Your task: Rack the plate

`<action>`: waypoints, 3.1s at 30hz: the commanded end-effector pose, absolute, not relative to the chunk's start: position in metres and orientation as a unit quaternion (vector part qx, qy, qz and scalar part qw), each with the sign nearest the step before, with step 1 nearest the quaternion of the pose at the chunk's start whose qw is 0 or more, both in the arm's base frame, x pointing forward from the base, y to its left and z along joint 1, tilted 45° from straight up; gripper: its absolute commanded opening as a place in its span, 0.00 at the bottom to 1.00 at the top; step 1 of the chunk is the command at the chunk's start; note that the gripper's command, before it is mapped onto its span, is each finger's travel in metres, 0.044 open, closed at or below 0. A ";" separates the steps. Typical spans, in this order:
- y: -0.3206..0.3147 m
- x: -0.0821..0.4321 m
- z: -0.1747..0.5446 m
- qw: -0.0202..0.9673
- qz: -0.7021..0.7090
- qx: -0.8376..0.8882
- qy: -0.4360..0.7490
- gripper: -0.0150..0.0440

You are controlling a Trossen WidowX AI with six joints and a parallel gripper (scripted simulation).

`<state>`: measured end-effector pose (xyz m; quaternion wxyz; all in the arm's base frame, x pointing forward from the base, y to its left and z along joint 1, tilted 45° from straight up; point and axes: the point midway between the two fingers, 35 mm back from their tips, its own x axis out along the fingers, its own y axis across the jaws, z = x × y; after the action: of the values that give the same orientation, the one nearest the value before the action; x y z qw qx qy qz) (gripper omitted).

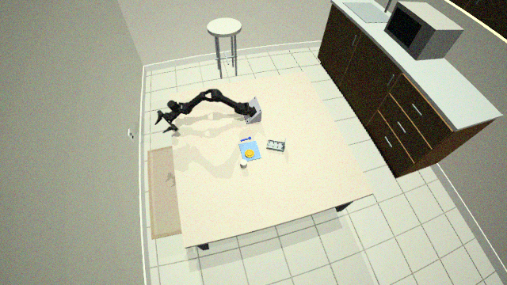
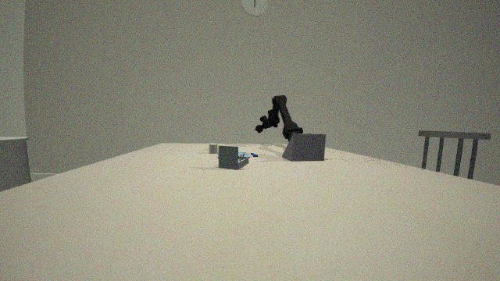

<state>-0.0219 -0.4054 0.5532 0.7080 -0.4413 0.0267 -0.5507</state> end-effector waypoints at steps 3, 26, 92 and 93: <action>-0.423 0.012 0.533 0.746 -0.543 -0.385 0.014 0.93; -0.437 0.172 0.441 0.859 -0.471 -0.194 0.050 0.93; -0.149 0.365 0.129 0.766 -0.304 -0.044 0.565 0.93; -0.144 0.362 0.126 0.758 -0.306 -0.053 0.574 0.93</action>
<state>0.3703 -0.1615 0.1366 0.7814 -0.0266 0.5449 -0.3030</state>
